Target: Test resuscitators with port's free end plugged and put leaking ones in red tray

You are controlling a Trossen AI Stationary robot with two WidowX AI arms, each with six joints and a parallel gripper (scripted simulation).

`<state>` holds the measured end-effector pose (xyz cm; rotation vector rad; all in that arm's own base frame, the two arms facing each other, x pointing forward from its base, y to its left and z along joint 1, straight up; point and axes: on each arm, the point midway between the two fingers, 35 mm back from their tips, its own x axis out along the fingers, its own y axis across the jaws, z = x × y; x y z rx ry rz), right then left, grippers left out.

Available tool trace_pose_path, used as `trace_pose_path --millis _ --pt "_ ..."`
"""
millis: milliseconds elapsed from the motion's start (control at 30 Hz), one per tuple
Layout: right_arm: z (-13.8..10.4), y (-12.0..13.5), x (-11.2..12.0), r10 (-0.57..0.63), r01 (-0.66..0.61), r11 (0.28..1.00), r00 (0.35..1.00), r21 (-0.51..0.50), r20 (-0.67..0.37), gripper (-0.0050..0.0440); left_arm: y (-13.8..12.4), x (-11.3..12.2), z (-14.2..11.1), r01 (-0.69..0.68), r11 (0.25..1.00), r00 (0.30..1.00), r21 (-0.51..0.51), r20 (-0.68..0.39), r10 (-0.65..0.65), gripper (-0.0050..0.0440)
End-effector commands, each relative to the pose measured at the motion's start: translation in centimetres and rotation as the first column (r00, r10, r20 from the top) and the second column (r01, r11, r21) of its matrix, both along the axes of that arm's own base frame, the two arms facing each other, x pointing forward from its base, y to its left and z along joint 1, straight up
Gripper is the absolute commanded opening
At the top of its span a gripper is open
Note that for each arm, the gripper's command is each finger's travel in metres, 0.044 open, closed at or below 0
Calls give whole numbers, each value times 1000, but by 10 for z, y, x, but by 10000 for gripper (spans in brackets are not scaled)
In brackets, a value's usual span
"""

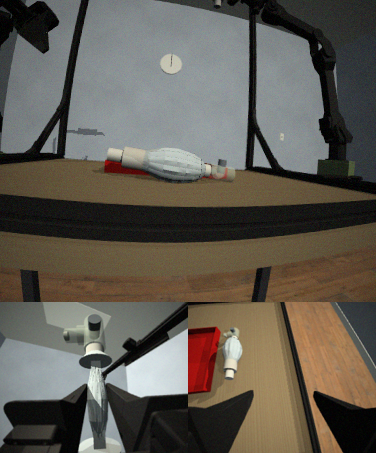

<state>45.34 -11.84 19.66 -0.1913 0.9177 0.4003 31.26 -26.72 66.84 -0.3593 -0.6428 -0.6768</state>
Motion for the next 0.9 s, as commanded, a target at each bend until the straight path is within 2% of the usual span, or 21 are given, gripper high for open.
trace_pose_path --millis 0,100,300,333,667,867 --pt "0 0 0 1 -1 1000 1000 0 -1 440 -38 42 -50 11 996 990 91 -139 1 0" --pt "0 0 0 1 -1 1000 1000 0 -1 440 -58 63 -83 24 989 974 148 -228 10 0" --pt "0 0 0 1 -1 1000 1000 0 -1 440 -58 63 -83 24 989 974 148 -228 10 0" --pt "-1 0 0 1 -1 1000 1000 2 -2 440 -73 77 -110 37 980 961 196 -276 19 0" --pt "-1 0 0 1 -1 1000 1000 2 -2 440 -121 126 -234 111 923 837 369 -536 114 0" --pt "-1 0 0 1 -1 1000 1000 2 -2 440 -121 126 -234 111 923 837 369 -536 114 0"
